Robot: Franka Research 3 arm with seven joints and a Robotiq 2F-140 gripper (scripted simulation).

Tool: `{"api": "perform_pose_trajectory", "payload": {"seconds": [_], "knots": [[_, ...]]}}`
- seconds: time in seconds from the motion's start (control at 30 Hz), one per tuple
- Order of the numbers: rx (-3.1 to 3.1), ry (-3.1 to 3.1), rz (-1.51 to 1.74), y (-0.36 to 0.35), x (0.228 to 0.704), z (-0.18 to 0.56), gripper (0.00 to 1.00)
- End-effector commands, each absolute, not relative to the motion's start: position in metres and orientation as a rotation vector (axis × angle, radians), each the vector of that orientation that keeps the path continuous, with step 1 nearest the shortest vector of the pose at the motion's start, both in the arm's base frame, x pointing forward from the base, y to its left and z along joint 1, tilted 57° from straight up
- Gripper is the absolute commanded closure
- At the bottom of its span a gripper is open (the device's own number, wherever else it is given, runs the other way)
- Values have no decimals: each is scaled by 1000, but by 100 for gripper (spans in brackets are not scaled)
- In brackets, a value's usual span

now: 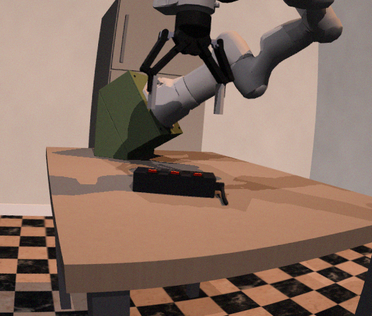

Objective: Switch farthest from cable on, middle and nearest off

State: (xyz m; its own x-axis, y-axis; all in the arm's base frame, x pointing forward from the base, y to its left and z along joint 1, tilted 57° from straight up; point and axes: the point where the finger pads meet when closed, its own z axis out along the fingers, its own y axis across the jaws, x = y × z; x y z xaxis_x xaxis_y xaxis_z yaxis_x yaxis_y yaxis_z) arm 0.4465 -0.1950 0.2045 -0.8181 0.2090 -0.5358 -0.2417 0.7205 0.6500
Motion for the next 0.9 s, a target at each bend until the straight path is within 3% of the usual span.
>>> {"api": "perform_pose_trajectory", "payload": {"seconds": [0.0, 0.33, 0.87], "knots": [[-34, 2321, 978, -197, 446, 205, 0], [-55, 2317, 969, -197, 447, 204, 0], [-724, 2126, 678, -170, 473, 169, 0]]}}
